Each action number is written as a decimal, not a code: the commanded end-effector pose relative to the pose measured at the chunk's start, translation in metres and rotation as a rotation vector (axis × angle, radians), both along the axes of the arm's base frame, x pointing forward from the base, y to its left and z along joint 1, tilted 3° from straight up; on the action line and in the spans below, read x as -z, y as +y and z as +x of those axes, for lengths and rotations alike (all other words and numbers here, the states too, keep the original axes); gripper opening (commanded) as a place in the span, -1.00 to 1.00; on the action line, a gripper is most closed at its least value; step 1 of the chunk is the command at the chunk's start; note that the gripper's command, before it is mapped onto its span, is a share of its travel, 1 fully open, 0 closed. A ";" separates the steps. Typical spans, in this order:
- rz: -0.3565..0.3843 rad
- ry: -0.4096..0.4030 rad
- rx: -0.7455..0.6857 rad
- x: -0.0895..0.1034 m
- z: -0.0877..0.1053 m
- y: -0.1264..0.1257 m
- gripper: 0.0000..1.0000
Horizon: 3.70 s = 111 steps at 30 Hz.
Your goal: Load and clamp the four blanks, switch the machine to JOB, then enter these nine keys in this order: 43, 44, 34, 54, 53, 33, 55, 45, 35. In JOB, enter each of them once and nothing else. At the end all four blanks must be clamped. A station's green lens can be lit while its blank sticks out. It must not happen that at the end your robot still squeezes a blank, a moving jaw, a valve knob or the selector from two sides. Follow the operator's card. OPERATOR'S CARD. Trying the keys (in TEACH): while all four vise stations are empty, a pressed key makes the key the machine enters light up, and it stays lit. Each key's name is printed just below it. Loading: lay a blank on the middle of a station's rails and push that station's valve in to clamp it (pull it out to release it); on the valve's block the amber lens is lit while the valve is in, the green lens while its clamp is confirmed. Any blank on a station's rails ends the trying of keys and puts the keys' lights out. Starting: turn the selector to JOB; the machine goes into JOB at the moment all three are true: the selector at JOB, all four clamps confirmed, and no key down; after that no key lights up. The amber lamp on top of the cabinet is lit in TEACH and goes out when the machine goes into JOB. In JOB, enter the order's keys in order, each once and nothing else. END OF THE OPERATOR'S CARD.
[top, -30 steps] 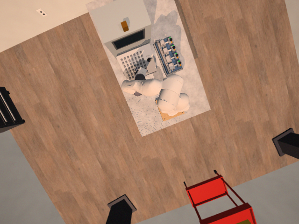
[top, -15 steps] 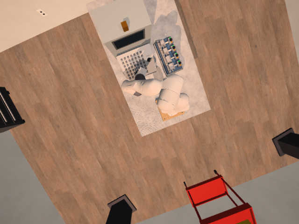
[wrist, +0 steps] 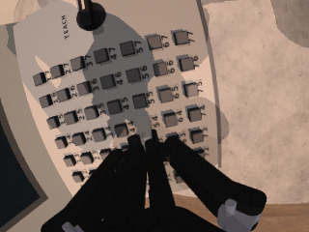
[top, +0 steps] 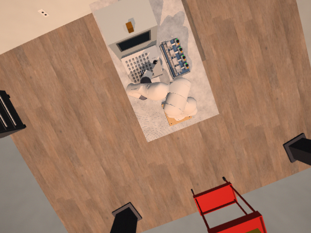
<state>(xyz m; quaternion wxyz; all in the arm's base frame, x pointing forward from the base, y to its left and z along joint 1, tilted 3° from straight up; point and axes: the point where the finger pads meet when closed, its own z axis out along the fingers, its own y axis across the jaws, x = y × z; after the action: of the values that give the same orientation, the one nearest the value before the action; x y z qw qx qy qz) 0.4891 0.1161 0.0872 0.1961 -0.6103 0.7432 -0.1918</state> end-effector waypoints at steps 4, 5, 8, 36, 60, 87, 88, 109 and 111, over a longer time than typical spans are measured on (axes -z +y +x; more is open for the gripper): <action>0.002 0.000 0.005 -0.005 -0.003 -0.001 -1.00; 0.002 0.000 0.005 -0.006 -0.003 -0.001 -1.00; 0.002 0.000 0.005 -0.010 -0.006 -0.001 -1.00; 0.002 0.000 0.005 -0.038 -0.006 -0.002 -1.00; 0.002 0.000 0.005 -0.055 0.045 -0.013 -1.00; 0.001 0.000 0.005 -0.047 0.050 -0.013 -1.00; 0.001 0.000 0.005 -0.047 0.050 -0.013 -1.00; 0.002 0.000 0.004 -0.041 0.053 -0.013 -1.00; 0.002 0.001 0.004 -0.040 0.053 -0.013 -1.00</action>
<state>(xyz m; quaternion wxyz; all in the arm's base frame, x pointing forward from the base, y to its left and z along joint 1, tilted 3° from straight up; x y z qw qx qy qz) 0.5401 0.1036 0.1276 0.1948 -0.6124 0.7423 -0.1896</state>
